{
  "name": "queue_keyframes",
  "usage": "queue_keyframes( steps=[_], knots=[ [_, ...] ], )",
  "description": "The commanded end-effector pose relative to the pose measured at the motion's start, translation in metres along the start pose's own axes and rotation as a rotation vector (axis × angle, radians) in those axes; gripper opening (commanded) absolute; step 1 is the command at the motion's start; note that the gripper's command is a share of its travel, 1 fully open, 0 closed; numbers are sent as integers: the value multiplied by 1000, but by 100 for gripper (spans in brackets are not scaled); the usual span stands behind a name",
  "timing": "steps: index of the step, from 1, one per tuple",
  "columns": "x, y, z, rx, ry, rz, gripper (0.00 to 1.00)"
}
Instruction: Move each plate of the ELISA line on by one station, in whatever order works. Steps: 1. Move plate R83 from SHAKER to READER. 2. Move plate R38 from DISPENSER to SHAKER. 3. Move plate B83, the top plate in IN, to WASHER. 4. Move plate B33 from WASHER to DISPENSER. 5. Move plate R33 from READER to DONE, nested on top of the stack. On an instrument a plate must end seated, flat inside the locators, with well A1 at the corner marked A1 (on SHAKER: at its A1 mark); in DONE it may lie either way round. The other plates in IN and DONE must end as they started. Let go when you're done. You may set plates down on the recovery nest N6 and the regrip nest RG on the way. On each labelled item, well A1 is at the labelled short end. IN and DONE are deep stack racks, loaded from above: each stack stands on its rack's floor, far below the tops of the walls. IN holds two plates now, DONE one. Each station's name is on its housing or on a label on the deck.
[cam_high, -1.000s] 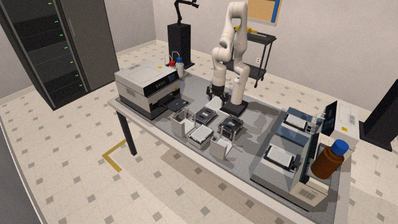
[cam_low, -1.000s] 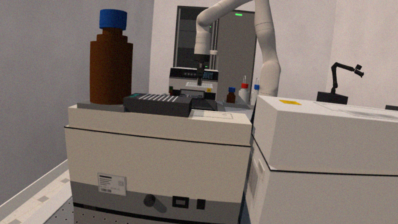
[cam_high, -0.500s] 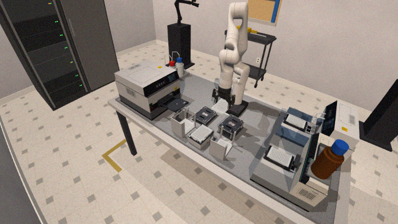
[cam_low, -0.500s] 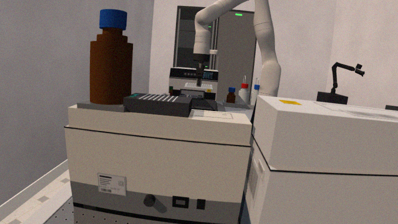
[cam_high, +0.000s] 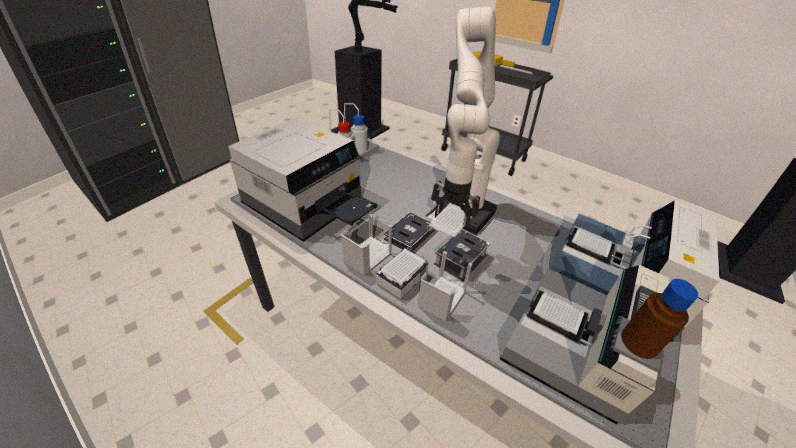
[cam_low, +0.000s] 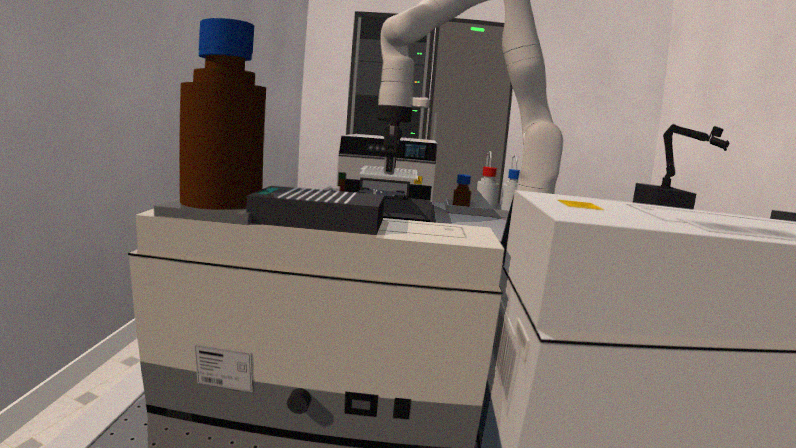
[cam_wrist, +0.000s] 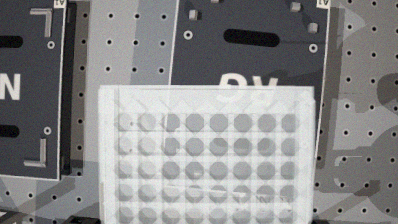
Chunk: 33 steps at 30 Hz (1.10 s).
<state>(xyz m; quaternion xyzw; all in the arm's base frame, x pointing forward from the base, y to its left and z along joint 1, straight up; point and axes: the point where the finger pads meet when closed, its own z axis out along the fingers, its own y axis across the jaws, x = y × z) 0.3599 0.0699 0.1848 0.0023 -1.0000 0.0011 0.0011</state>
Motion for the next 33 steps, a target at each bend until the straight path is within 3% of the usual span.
queue_keyframes(
  steps=[1, 7, 33],
  knots=[
    [-5, 10, 1, 3, 6, -5, 94],
    [-16, 26, 1, 3, 5, -4, 94],
    [-81, 49, 2, 6, 5, -19, 94]
  ],
)
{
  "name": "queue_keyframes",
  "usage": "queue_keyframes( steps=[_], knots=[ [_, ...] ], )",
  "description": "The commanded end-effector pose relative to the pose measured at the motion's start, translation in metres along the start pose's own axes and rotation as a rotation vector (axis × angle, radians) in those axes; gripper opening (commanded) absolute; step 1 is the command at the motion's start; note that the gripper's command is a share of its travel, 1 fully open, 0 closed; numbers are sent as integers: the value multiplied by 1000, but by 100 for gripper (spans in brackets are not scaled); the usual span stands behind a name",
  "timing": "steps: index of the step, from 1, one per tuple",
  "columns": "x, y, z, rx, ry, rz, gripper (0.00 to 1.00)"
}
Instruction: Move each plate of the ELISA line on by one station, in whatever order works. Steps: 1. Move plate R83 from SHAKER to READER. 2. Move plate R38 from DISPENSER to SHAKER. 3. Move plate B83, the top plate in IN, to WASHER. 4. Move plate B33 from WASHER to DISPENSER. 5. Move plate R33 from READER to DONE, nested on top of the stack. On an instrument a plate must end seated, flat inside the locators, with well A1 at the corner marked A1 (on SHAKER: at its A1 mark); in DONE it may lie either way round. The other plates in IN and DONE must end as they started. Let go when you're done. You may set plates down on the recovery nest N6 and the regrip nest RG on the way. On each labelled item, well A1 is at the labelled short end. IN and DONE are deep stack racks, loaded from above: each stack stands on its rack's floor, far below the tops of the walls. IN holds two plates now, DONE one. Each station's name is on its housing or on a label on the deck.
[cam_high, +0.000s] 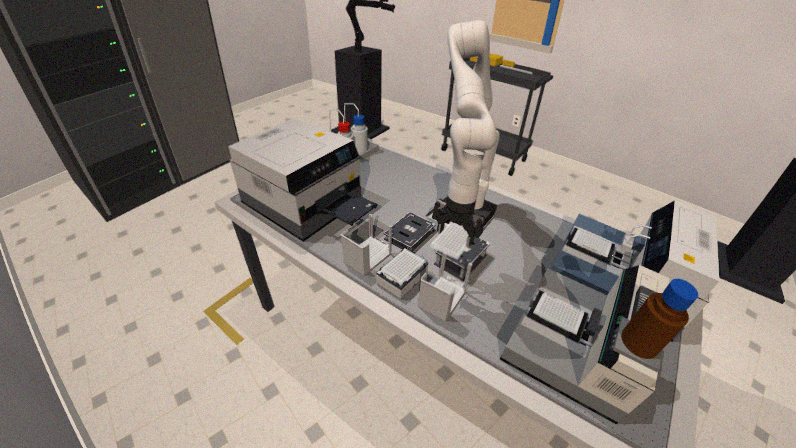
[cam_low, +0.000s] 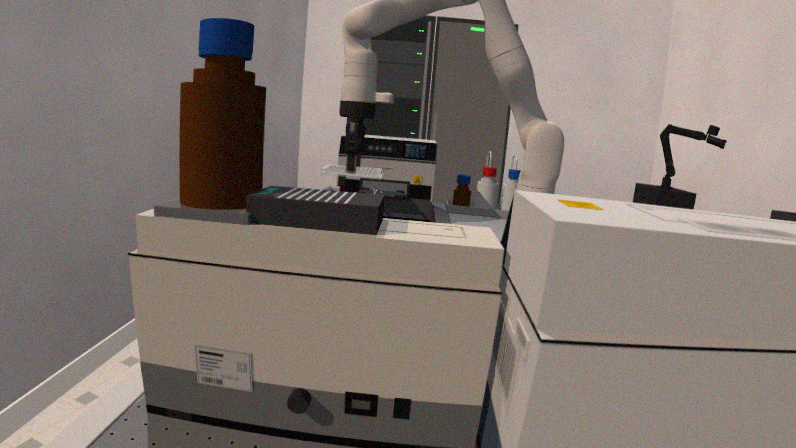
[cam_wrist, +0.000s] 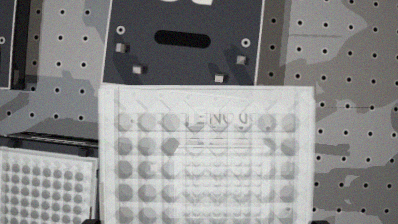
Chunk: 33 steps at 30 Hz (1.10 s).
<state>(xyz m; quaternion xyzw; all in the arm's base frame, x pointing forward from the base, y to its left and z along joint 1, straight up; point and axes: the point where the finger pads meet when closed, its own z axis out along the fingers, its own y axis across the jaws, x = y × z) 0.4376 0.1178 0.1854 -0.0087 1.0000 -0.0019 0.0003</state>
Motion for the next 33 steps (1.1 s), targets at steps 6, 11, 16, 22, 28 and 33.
queue_keyframes(
  steps=[6, 11, 16, 22, 28, 33],
  knots=[
    [-23, 6, 3, 4, 8, -10, 94],
    [-39, 10, 3, 4, 8, -12, 94],
    [-46, 14, 3, 0, 10, -12, 94],
    [-46, 14, 2, -4, 5, -2, 94],
    [-46, 14, 2, -4, 5, -2, 94],
    [-46, 14, 2, -4, 5, -2, 94]
  ],
)
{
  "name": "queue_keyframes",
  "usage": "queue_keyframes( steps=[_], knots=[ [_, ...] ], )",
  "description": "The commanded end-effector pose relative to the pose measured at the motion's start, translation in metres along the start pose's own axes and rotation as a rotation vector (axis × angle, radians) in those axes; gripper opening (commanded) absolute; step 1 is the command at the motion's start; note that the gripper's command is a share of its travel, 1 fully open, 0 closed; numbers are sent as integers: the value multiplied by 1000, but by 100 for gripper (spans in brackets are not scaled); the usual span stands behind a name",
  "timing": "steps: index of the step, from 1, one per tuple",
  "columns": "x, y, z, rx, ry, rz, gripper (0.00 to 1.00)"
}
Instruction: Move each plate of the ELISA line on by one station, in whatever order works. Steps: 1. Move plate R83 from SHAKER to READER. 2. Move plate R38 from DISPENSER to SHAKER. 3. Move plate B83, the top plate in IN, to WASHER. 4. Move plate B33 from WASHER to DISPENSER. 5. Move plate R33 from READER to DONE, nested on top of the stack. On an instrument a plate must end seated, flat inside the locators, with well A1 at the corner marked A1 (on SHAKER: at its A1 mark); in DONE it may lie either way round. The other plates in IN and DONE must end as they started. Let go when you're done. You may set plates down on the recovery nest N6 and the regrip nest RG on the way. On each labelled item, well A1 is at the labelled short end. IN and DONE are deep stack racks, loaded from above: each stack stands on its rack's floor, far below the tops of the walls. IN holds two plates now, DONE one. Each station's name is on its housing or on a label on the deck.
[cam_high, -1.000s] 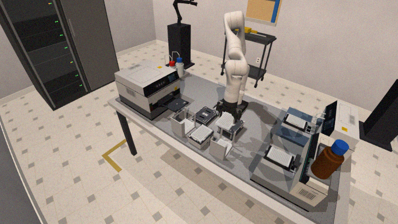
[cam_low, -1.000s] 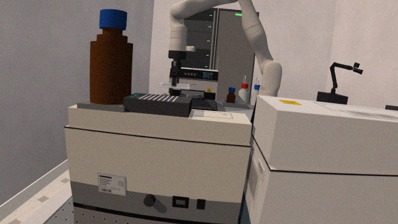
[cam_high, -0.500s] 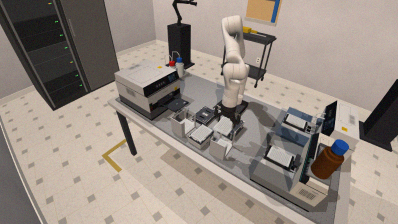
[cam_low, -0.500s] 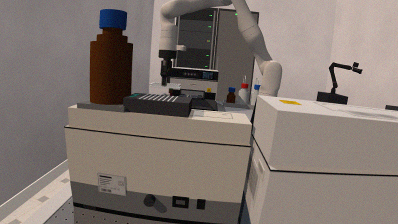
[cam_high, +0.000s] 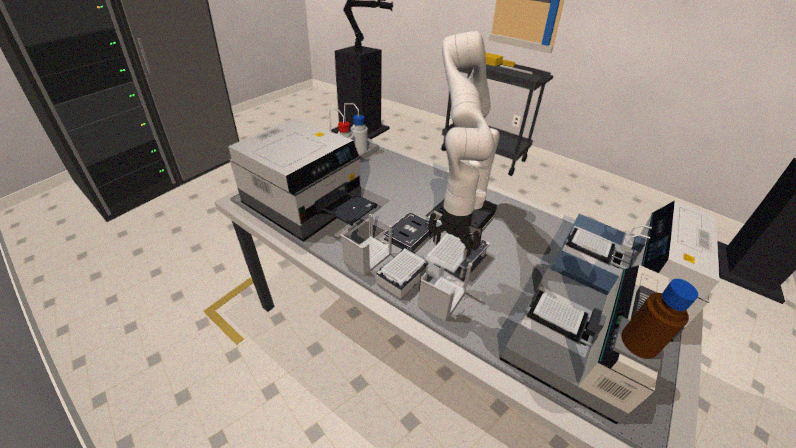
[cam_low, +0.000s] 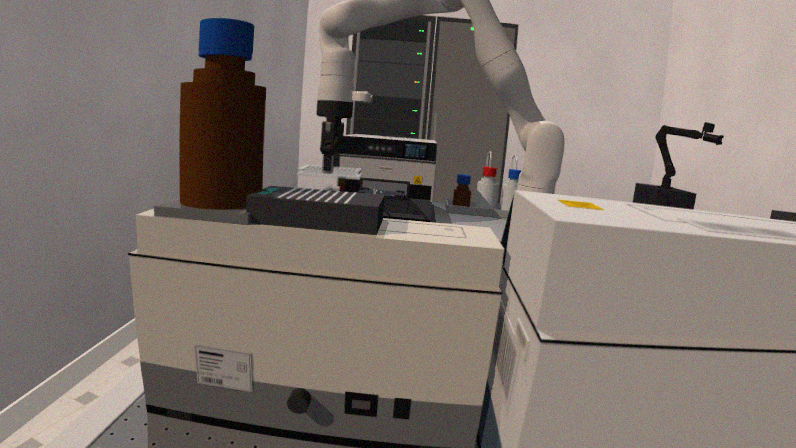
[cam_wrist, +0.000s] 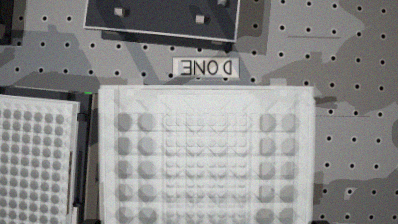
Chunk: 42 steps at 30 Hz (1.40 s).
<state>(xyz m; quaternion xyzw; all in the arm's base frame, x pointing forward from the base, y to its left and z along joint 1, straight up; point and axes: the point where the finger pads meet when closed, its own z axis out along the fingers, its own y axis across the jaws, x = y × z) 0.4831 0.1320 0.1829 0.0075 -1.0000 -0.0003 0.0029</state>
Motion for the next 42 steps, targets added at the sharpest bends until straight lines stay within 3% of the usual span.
queue_keyframes(
  steps=[1, 42],
  knots=[
    [-1, 1, 0, 0, -1, -5, 94],
    [0, 1, 47, 3, -3, -1, 94]
  ],
)
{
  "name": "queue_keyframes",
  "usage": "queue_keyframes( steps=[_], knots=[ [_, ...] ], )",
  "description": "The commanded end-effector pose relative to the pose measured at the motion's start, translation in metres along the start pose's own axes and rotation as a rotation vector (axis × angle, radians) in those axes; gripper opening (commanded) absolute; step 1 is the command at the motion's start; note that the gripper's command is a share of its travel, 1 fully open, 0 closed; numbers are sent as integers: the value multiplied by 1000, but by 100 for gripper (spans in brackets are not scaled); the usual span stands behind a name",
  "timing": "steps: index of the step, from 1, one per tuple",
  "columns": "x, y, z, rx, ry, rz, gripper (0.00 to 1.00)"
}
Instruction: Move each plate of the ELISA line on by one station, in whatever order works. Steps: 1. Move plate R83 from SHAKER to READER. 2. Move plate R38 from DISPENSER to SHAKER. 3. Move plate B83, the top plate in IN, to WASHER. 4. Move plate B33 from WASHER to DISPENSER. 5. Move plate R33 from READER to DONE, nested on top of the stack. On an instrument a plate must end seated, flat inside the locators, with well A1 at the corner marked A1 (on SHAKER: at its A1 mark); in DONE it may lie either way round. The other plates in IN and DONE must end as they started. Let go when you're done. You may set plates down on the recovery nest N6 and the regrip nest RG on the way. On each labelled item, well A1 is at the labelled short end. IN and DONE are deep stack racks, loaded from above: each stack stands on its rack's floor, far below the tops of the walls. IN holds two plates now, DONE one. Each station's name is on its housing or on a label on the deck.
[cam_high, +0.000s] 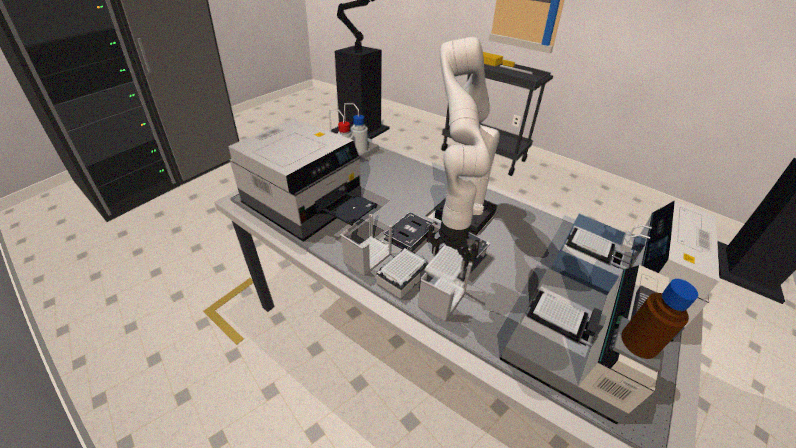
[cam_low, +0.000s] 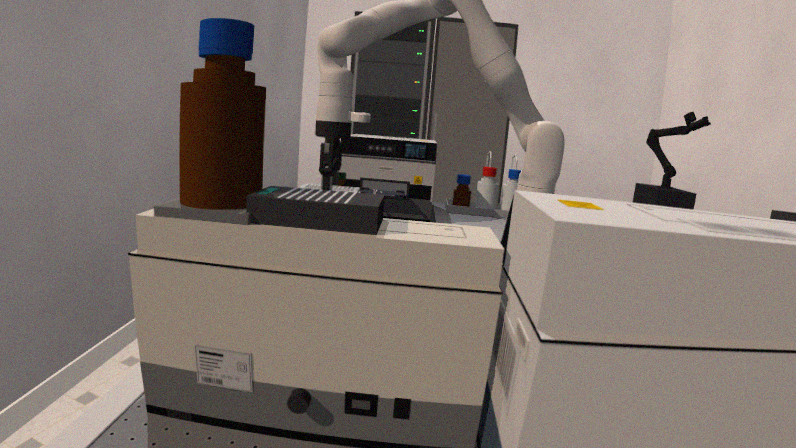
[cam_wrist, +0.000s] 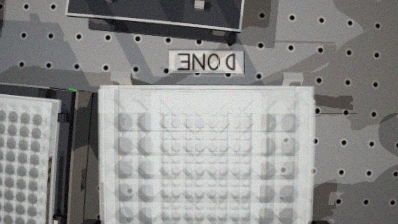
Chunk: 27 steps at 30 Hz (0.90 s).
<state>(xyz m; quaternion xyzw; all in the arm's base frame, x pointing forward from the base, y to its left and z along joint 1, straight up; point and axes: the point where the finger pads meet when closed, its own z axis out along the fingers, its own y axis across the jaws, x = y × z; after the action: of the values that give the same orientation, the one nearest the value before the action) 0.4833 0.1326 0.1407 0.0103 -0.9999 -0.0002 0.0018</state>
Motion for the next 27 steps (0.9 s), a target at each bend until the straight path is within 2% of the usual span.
queue_keyframes(
  steps=[1, 17, 27],
  knots=[
    [0, 0, 6, 3, -1, 5, 94],
    [1, 1, 25, 2, 0, 5, 94],
    [0, 1, 24, 0, 0, 6, 94]
  ],
)
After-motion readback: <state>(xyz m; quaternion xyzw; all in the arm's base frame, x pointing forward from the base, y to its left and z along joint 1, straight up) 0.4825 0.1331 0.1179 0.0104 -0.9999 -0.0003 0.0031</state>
